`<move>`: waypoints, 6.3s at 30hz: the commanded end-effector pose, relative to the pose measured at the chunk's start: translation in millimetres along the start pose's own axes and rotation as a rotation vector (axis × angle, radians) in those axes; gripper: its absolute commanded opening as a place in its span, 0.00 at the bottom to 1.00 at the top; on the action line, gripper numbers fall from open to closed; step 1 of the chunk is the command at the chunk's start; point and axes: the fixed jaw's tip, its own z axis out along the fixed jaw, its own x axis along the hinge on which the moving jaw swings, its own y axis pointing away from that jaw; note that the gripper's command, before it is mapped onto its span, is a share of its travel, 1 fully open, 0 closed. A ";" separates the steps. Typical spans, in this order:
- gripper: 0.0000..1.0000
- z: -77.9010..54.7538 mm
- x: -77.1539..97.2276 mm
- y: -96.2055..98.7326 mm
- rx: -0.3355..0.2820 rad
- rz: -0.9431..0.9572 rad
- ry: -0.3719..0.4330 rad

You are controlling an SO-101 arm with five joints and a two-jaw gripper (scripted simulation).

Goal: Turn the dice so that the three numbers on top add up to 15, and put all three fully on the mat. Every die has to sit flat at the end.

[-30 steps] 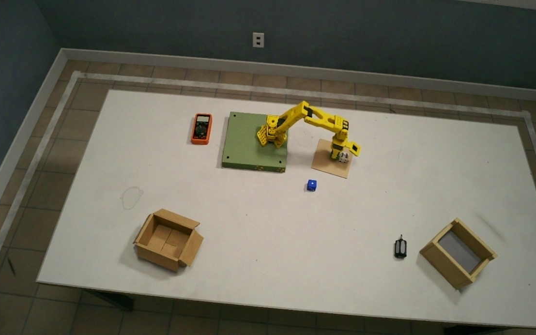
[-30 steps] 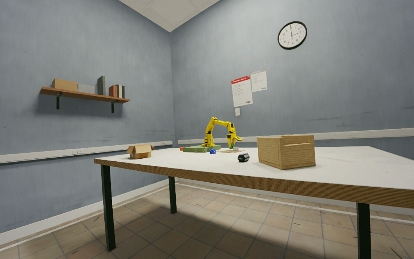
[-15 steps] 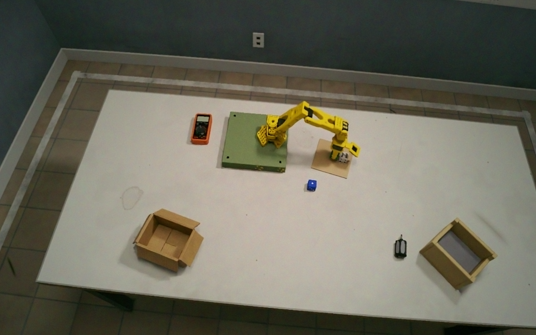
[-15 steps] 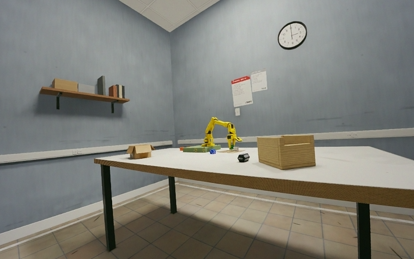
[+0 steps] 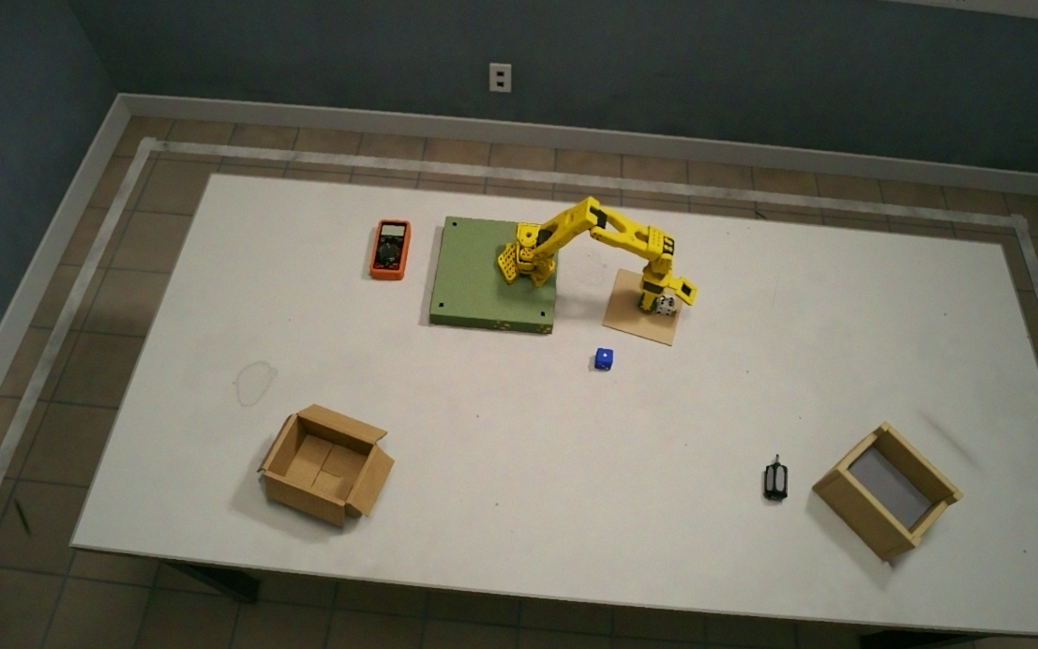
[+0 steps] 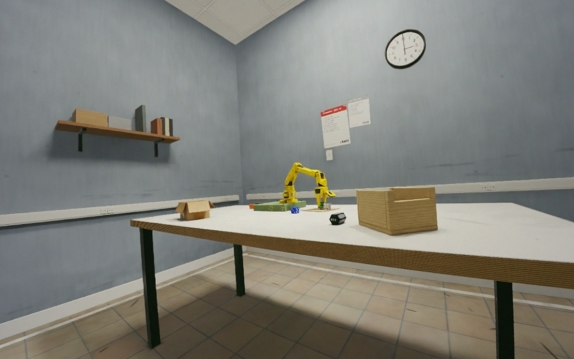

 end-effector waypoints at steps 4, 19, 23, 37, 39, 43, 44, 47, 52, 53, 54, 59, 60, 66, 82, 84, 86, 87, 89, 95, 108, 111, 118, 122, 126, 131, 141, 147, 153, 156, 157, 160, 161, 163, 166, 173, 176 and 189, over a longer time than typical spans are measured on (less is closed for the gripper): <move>0.00 10.2 5.5 1.9 0.005 -0.005 0.027; 0.00 12.2 5.5 1.9 0.005 -0.005 0.027; 0.00 12.6 5.5 1.9 0.005 -0.005 0.027; 0.12 12.7 5.5 1.9 0.005 -0.005 0.027; 0.15 12.7 5.5 1.9 0.005 -0.005 0.027; 0.17 12.7 5.5 1.9 0.005 -0.005 0.027; 0.17 12.7 5.5 1.9 0.005 -0.005 0.027; 0.17 12.7 5.5 1.9 0.005 -0.005 0.027; 0.19 12.7 5.5 1.9 0.005 -0.005 0.027; 0.20 12.7 5.5 1.9 0.005 -0.005 0.027; 0.20 12.7 5.5 1.9 0.005 -0.005 0.027; 0.25 12.7 5.5 1.9 0.005 -0.005 0.027; 0.26 12.7 5.5 1.9 0.005 -0.005 0.027; 0.31 12.7 5.5 1.9 0.005 -0.005 0.027; 0.36 12.2 5.4 1.9 0.005 -0.005 0.027; 0.36 10.6 5.2 2.0 0.005 -0.005 0.027; 0.36 7.6 4.7 2.1 0.005 -0.005 0.027; 0.36 5.5 4.4 2.2 0.005 -0.005 0.027; 0.36 0.3 3.7 2.3 0.005 -0.005 0.027; 0.36 -17.0 2.6 2.6 0.005 -0.005 0.027; 0.36 -47.0 4.3 2.1 0.005 -0.005 0.027; 0.36 -47.5 4.4 2.1 0.005 -0.005 0.027; 0.36 -47.5 4.4 2.1 0.005 -0.005 0.027; 0.36 -47.5 4.4 2.1 0.005 -0.005 0.027; 0.36 -47.5 4.4 2.1 0.005 -0.005 0.027; 0.36 -47.5 4.4 2.1 0.005 -0.005 0.026; 0.36 -76.1 -4.7 4.3 -0.025 -0.005 -0.101; 0.35 -103.1 -9.7 5.5 -0.053 -0.005 -0.216; 0.35 -141.8 -11.4 5.9 -0.093 -0.005 -0.380; 0.35 -153.9 -10.7 5.7 -0.105 -0.005 -0.431; 0.35 -156.4 -10.4 5.6 -0.108 -0.005 -0.442; 0.35 -160.2 -10.0 5.5 -0.112 -0.005 -0.458; 0.35 -160.4 -10.0 5.5 -0.112 -0.005 -0.459; 0.35 -160.5 -10.0 5.5 -0.112 -0.005 -0.459; 0.35 -160.5 -10.1 5.1 -0.112 -0.001 -0.459; 0.35 -158.4 -17.4 -21.1 -0.113 0.207 -0.460; 0.35 -156.3 -20.9 -42.4 -0.114 0.373 -0.460; 0.35 -147.8 -15.9 -121.1 -0.119 0.978 -0.462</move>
